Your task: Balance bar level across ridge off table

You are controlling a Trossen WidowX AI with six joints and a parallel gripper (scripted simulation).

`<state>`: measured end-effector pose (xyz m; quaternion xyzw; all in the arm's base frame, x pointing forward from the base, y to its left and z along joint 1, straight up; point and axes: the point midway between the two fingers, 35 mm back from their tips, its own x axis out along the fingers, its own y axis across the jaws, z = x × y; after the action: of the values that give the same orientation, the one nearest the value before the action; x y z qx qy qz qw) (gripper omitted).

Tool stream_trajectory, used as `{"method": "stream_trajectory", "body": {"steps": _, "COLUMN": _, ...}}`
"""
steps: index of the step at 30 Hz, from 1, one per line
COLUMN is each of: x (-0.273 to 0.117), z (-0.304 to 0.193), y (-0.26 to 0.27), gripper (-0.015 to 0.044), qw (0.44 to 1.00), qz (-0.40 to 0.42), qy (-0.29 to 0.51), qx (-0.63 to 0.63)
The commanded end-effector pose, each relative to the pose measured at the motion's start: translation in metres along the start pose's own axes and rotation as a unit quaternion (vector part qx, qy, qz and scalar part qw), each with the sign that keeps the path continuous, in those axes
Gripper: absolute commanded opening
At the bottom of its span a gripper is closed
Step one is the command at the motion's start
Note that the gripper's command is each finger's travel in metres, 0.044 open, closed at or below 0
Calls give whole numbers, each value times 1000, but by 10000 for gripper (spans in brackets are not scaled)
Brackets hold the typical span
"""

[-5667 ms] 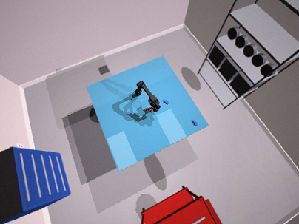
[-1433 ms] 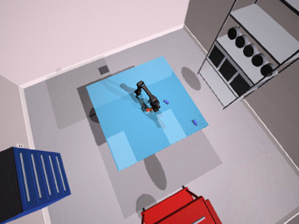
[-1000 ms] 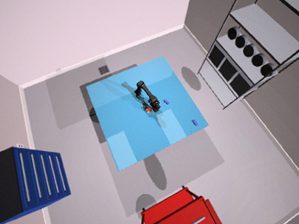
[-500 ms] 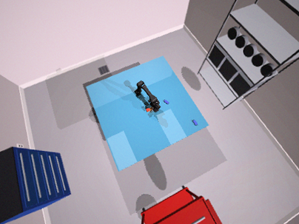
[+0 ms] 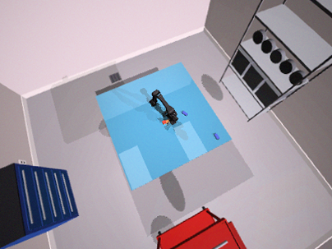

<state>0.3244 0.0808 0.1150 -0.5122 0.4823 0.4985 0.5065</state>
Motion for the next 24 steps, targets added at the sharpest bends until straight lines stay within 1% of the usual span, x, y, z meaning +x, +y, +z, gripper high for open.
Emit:
{"method": "stream_trajectory", "body": {"steps": 1, "x": 0, "z": 0, "y": 0, "gripper": 53, "qw": 1000, "qz": 0, "qy": 0, "qx": 0}}
{"method": "stream_trajectory", "body": {"steps": 5, "x": 0, "z": 0, "y": 0, "gripper": 157, "qw": 1000, "qz": 0, "qy": 0, "qx": 0}}
{"method": "stream_trajectory", "body": {"steps": 6, "x": 0, "z": 0, "y": 0, "gripper": 167, "qw": 1000, "qz": 0, "qy": 0, "qx": 0}}
{"method": "stream_trajectory", "body": {"steps": 24, "x": 0, "z": 0, "y": 0, "gripper": 168, "qw": 1000, "qz": 0, "qy": 0, "qx": 0}}
